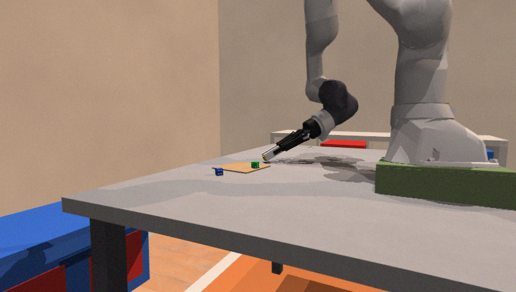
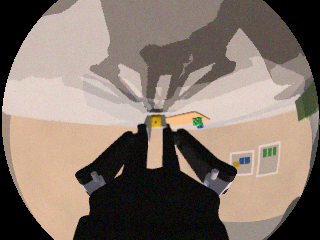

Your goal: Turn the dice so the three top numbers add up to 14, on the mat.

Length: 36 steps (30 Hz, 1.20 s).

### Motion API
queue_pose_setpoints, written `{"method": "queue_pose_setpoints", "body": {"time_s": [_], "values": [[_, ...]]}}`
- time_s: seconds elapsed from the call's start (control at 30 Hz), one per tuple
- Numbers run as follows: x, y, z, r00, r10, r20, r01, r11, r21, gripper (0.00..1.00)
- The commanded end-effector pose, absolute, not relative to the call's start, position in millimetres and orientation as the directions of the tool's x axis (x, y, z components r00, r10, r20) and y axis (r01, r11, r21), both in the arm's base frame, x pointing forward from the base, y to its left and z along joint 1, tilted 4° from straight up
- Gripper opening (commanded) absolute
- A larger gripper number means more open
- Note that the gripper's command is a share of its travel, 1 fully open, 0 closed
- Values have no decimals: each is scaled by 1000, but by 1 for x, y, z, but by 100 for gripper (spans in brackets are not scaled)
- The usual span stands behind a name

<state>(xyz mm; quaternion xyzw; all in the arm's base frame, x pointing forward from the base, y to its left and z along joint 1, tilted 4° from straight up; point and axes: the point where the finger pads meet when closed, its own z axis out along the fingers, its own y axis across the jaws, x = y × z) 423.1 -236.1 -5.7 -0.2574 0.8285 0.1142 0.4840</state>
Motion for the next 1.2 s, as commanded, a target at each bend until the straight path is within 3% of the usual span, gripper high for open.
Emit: {"method": "queue_pose_setpoints", "body": {"time_s": [0.0,1.17], "values": [[425,-237,-6,-391,-321,-863,-538,840,-68,9],[425,-237,-11,-391,-321,-863,-538,840,-68,9]]}}
